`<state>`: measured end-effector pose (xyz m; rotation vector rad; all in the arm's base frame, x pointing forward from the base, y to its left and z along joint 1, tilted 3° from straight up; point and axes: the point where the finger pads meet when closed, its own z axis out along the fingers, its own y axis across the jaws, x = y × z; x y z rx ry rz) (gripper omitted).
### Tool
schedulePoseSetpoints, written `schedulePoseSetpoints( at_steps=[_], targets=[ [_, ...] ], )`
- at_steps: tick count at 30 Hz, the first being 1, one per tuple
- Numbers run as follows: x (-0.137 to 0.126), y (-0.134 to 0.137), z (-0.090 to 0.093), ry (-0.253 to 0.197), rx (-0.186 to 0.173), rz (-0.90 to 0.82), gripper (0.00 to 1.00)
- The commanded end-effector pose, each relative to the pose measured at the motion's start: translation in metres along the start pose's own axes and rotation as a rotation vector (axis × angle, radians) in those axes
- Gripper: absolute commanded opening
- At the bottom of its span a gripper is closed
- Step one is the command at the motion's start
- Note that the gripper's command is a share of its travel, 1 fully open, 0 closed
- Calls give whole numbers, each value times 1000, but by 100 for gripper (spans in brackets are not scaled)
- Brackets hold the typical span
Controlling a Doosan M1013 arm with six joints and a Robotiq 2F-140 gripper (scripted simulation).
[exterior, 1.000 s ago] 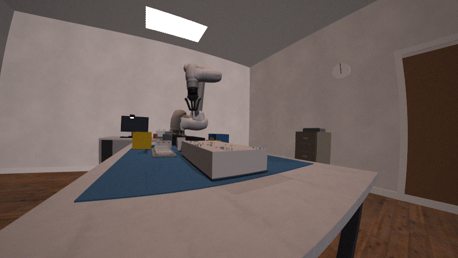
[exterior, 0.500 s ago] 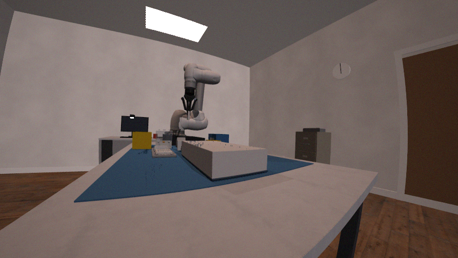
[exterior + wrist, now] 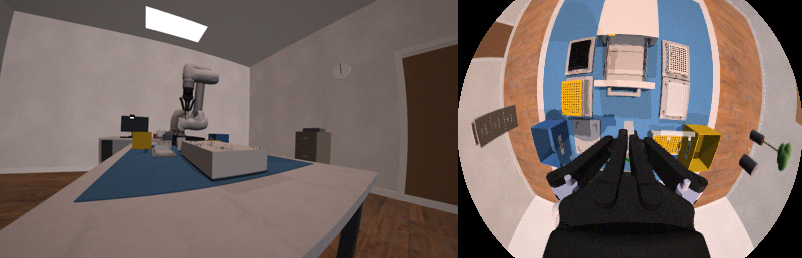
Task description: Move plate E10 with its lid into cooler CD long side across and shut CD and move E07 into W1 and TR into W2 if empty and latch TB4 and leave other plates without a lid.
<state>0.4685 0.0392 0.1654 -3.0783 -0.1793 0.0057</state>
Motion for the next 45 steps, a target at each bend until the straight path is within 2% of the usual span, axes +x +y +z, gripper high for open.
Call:
schedulePoseSetpoints(
  at_steps=[1,41,45],
  targets=[
    [0,15,3,0,0,2,0],
    [0,155,36,0,0,2,0],
    [0,156,36,0,0,2,0]
  ],
)
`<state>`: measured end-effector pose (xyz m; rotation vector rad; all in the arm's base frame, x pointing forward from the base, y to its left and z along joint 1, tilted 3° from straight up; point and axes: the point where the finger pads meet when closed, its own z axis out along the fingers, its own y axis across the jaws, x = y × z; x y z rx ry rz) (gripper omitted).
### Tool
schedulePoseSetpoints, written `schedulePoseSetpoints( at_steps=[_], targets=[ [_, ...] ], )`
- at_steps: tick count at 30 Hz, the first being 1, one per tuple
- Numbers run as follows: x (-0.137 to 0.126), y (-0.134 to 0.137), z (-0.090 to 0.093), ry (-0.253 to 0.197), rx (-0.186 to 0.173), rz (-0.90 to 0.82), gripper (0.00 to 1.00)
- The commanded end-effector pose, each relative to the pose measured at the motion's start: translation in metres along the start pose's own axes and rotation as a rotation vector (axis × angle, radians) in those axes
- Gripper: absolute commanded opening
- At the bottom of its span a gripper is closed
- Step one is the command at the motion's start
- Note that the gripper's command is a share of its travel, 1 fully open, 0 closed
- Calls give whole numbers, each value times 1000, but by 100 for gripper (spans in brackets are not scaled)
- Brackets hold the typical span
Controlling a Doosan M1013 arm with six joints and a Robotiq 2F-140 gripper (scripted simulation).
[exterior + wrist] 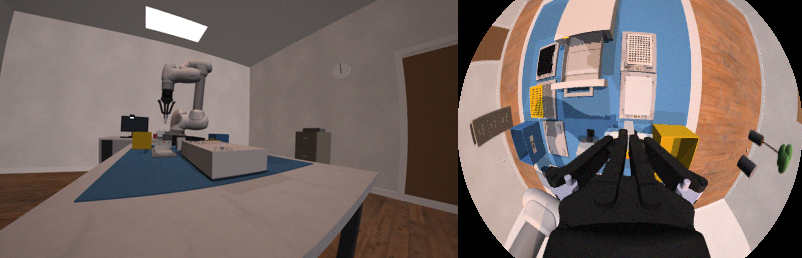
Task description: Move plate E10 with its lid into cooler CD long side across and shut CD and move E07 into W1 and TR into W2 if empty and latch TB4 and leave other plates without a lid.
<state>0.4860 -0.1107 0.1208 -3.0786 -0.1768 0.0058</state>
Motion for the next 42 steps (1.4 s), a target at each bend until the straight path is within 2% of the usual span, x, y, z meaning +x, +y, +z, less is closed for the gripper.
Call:
schedulePoseSetpoints(
  at_steps=[1,17,42],
  targets=[
    [0,2,1,0,0,0,0],
    [0,2,4,0,0,0,0],
    [0,2,42,0,0,0,0]
  ],
)
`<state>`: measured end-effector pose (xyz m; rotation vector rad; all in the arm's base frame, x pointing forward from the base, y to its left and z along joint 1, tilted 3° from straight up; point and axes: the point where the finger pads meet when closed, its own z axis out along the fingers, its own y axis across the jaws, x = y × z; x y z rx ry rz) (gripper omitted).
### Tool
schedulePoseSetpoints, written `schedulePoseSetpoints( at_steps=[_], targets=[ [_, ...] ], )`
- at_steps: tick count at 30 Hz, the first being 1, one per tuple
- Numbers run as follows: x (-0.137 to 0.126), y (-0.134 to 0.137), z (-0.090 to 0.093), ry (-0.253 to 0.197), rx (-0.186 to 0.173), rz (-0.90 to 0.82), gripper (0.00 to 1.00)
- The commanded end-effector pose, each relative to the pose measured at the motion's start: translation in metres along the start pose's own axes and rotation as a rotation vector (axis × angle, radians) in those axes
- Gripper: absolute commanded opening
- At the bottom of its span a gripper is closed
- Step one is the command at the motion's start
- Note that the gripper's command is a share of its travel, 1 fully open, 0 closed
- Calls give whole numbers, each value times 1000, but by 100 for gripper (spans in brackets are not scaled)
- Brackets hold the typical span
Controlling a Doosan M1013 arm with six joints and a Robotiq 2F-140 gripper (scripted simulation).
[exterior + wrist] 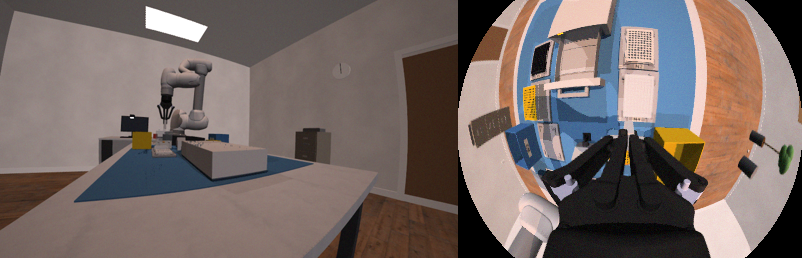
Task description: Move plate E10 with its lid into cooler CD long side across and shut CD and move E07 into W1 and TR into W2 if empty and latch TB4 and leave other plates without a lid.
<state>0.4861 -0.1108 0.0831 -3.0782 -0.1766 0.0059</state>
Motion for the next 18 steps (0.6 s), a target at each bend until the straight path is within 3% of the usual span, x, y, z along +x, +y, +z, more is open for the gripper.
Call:
schedulePoseSetpoints(
  at_steps=[1,18],
  targets=[
    [0,0,6,0,0,0,0],
    [0,0,31,0,0,0,0]
  ],
)
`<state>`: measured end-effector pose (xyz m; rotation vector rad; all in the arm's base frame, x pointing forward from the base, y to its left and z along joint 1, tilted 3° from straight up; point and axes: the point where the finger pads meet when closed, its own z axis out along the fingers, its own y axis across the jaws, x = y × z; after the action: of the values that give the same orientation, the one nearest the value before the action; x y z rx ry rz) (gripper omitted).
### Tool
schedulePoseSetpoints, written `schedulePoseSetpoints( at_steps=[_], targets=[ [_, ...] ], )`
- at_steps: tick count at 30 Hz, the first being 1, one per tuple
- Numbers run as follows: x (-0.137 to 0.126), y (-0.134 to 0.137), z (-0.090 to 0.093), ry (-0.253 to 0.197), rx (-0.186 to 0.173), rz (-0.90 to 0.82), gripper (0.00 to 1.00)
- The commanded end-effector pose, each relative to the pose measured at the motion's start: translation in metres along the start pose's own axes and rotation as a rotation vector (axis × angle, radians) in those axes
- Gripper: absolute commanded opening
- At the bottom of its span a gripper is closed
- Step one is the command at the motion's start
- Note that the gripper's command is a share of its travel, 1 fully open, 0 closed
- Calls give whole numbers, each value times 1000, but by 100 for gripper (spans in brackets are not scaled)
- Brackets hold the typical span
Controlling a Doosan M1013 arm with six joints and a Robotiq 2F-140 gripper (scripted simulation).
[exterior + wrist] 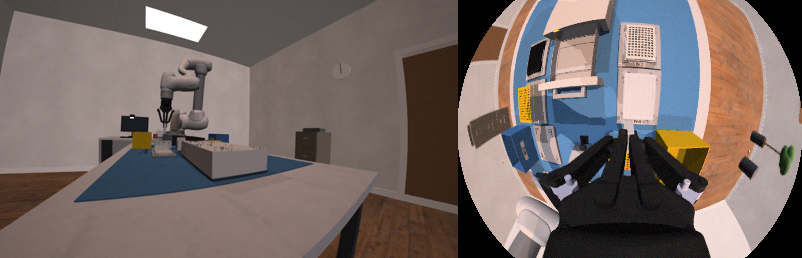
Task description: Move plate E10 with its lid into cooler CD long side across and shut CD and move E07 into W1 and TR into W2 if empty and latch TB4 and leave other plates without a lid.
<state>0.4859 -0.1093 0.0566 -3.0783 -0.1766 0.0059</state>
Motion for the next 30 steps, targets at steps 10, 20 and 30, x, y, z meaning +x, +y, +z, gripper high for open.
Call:
schedulePoseSetpoints(
  at_steps=[10,20,30],
  targets=[
    [0,0,4,0,0,0,0],
    [-9,0,3,0,0,0,0],
    [-20,0,2,0,0,0,0]
  ],
)
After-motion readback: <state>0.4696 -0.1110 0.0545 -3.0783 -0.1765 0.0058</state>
